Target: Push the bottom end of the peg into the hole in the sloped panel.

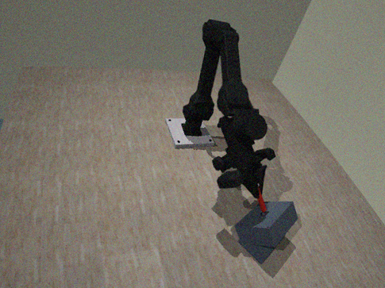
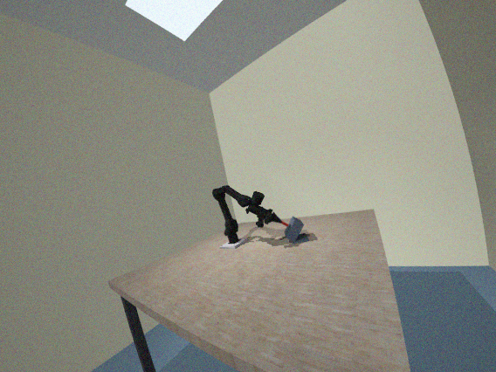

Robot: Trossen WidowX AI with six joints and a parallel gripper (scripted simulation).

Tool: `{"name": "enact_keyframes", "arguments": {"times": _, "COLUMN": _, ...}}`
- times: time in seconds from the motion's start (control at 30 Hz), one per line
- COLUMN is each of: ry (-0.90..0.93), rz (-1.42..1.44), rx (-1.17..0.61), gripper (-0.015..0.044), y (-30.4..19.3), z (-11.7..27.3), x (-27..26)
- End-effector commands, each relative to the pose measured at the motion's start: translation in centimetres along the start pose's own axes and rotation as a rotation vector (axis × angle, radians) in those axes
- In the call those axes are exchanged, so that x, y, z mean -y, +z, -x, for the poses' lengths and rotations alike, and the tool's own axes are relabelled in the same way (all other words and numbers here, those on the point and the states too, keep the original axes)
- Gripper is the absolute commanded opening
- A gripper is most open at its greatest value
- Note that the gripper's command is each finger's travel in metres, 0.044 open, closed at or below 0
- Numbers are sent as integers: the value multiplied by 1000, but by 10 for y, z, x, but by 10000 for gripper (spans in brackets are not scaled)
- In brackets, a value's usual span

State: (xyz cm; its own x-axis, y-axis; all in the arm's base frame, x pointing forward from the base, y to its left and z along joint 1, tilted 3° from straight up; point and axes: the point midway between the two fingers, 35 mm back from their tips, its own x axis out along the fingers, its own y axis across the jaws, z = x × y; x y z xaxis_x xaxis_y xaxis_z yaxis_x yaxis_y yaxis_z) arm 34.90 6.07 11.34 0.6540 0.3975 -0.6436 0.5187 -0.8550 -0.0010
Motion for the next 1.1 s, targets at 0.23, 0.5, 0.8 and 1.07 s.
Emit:
{"name": "enact_keyframes", "arguments": {"times": 0.23, "ry": 2, "rz": 0, "rx": -1, "gripper": 0, "y": 0, "z": -7, "x": -1}}
{"name": "enact_keyframes", "arguments": {"times": 0.5, "ry": 2, "rz": 0, "rx": -1, "gripper": 0, "y": 0, "z": -12, "x": -2}}
{"name": "enact_keyframes", "arguments": {"times": 0.8, "ry": 2, "rz": 0, "rx": -2, "gripper": 0, "y": 0, "z": -18, "x": -2}}
{"name": "enact_keyframes", "arguments": {"times": 1.07, "ry": 2, "rz": 0, "rx": -2, "gripper": 0, "y": 0, "z": -24, "x": -2}}
